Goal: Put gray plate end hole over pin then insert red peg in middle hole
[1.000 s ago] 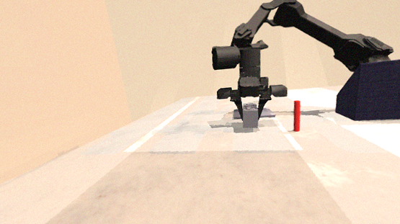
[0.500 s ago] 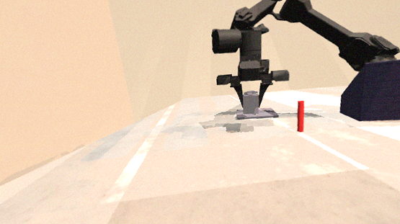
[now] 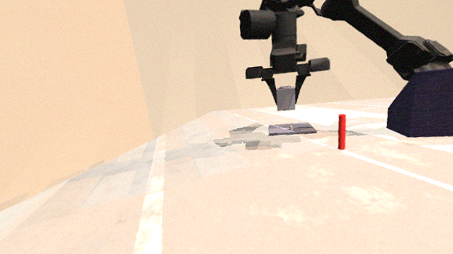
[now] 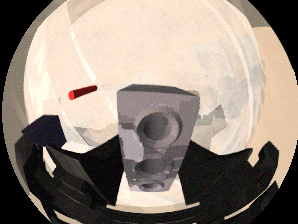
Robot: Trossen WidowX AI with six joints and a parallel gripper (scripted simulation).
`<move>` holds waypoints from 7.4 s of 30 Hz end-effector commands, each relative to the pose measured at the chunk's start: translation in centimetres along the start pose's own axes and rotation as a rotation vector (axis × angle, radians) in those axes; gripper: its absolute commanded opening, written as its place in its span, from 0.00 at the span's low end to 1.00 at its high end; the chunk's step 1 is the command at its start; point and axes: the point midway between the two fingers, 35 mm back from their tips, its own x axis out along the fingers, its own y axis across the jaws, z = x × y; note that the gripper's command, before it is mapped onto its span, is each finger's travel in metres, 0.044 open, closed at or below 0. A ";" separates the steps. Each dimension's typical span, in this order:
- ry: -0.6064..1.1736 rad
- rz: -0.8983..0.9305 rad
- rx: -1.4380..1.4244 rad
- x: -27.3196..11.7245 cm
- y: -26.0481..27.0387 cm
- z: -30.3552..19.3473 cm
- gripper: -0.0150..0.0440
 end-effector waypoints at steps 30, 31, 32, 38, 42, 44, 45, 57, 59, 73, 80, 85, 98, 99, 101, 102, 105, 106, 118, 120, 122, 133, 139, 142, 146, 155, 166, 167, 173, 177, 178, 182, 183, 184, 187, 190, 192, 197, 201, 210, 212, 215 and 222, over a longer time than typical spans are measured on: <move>-0.005 0.014 0.156 -0.4 0.0 -6.0 0.25; -0.006 0.014 0.164 -0.2 0.0 -6.3 0.25; -0.006 0.014 0.172 -0.1 0.1 -6.6 0.25; -0.004 0.014 0.220 0.8 0.3 -8.3 0.25; -0.003 0.013 0.252 1.5 0.5 -9.5 0.25; -0.001 0.013 0.268 1.8 0.6 -10.0 0.25; -0.001 0.013 0.276 1.9 0.7 -10.3 0.25; 0.012 0.012 0.373 3.8 1.8 -13.6 0.25; 0.015 0.012 0.389 4.1 2.0 -14.1 0.25; 0.021 0.012 0.417 4.6 2.4 -15.1 0.25; 0.021 0.012 0.417 4.6 2.4 -15.1 0.25; 0.021 0.012 0.417 4.6 2.4 -15.1 0.25; 0.021 0.012 0.417 5.8 2.4 -15.2 0.25; 0.021 0.012 0.417 6.0 2.5 -15.2 0.25; 0.021 0.012 0.417 6.2 2.5 -15.2 0.25; 0.021 0.012 0.417 6.2 2.5 -15.2 0.25; 0.021 0.012 0.417 6.3 2.4 -15.2 0.25; 0.021 0.012 0.417 6.4 2.4 -15.2 0.25; 0.022 0.012 0.417 8.2 2.5 -15.3 0.25; 0.022 0.012 0.417 8.5 2.5 -15.3 0.25; 0.023 0.012 0.417 8.6 2.5 -15.3 0.25; 0.017 0.006 0.424 8.1 2.3 -15.3 0.39; 0.017 0.006 0.424 8.1 2.3 -15.3 0.65; 0.017 0.006 0.424 8.1 2.3 -15.3 0.79; 0.017 0.006 0.424 8.1 2.3 -15.3 0.97; 0.010 0.010 0.421 4.2 1.7 -14.9 1.00; 0.017 0.014 0.417 -3.5 1.6 -14.6 1.00; 0.017 0.014 0.417 -3.5 1.6 -14.6 1.00; 0.009 0.003 0.616 -3.6 2.0 -12.6 1.00; -0.005 -0.004 0.936 -3.8 2.8 -9.6 1.00; -0.008 -0.004 1.016 -3.8 3.1 -8.8 1.00; -0.013 0.005 1.335 -3.9 4.3 -6.1 1.00; -0.013 0.007 1.415 -3.9 4.7 -5.4 1.00; -0.013 0.010 1.495 -3.9 5.0 -4.7 1.00; -0.009 0.016 1.710 -3.8 6.2 -2.9 1.00; -0.005 0.018 1.836 -3.8 6.9 -2.0 1.00; -0.003 0.019 1.920 -3.8 7.3 -1.3 1.00; 0.005 0.019 2.129 -3.6 8.5 0.1 1.00; 0.012 0.016 2.293 -3.5 9.5 1.3 1.00; 0.027 0.002 2.650 -3.2 11.9 3.4 1.00; 0.028 0.002 2.662 -3.2 12.0 3.3 1.00; 0.028 0.002 2.662 -3.2 12.0 3.3 1.00; 0.028 0.002 2.662 -3.2 12.0 3.4 1.00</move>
